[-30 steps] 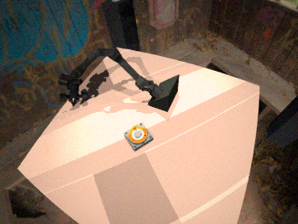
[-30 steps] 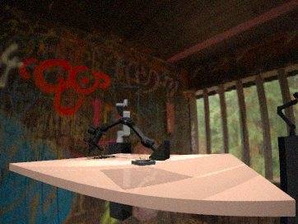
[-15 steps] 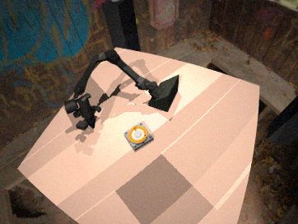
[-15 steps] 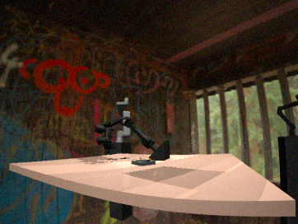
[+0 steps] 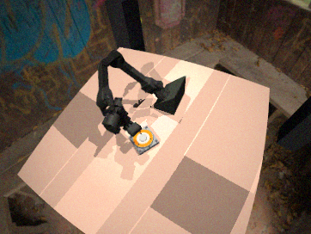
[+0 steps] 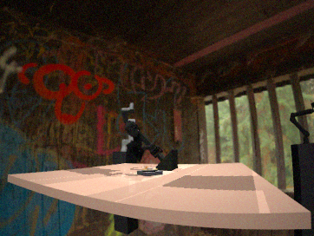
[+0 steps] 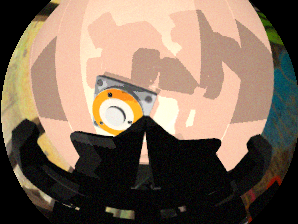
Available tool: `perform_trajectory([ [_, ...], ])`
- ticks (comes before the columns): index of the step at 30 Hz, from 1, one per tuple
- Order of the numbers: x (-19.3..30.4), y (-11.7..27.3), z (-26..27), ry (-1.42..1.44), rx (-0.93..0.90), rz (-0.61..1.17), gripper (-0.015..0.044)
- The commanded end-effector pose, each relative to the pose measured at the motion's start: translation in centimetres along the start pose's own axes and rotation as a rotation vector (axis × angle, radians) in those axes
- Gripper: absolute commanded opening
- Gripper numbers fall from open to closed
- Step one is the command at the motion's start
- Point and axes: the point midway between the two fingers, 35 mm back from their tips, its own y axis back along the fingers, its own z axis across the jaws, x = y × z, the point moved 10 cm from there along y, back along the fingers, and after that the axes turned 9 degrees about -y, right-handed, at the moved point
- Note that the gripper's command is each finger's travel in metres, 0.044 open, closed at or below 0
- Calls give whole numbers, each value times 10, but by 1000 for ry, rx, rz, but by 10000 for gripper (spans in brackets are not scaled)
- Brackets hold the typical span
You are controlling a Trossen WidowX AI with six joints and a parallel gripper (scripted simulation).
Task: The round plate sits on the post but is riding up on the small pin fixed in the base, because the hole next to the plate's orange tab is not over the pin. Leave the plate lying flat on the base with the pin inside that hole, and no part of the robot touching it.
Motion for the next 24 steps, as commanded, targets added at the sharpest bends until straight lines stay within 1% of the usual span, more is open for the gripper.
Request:
perform_trajectory([
  [1,36,2,19,274,100,-11,0],
  [11,37,1,20,287,105,-12,0],
  [21,36,-43,15,287,106,-13,0],
  [24,36,-46,15,287,107,-13,0],
])
